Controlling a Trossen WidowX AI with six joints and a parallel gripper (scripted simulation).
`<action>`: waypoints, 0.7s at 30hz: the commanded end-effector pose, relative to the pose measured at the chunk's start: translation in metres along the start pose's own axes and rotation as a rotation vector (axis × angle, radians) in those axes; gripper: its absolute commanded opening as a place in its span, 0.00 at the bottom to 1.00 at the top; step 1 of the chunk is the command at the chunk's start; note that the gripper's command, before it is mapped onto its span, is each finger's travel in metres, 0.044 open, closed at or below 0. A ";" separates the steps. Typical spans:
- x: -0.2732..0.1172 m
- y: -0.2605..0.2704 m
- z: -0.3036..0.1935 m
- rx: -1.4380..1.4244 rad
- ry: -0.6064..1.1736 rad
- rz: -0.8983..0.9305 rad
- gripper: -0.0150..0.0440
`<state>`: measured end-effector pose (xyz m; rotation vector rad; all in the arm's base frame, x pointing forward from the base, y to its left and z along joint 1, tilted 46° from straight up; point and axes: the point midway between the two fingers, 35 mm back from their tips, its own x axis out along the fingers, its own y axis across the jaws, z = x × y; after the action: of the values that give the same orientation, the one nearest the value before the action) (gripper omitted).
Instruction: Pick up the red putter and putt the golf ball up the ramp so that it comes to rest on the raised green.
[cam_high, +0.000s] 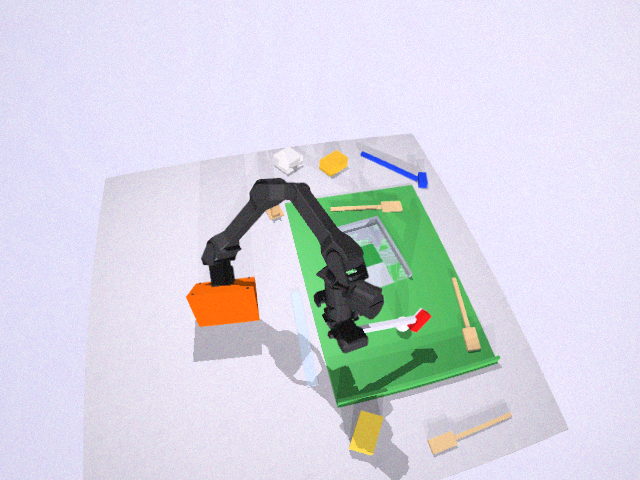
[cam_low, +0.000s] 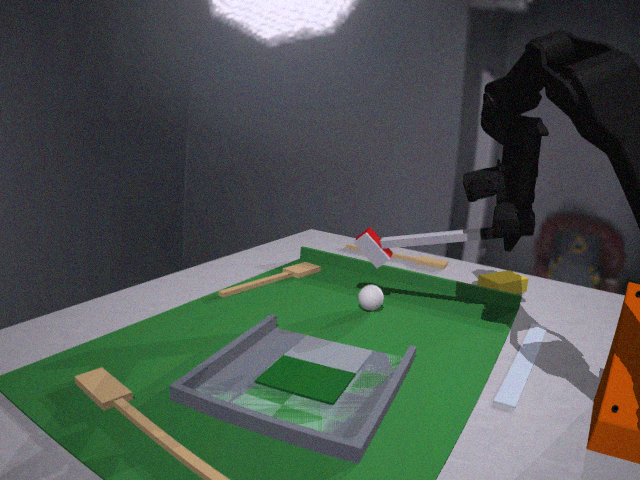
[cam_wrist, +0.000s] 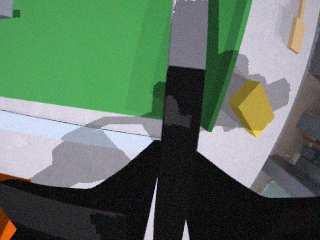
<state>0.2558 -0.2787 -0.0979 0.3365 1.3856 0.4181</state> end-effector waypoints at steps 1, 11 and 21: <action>0.017 0.000 0.000 0.009 -0.001 0.002 0.25; 0.036 0.001 0.000 0.008 -0.002 0.002 0.25; 0.052 0.001 0.000 0.008 -0.002 0.002 0.25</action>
<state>0.2619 -0.2566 -0.1384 0.3340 1.3917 0.4181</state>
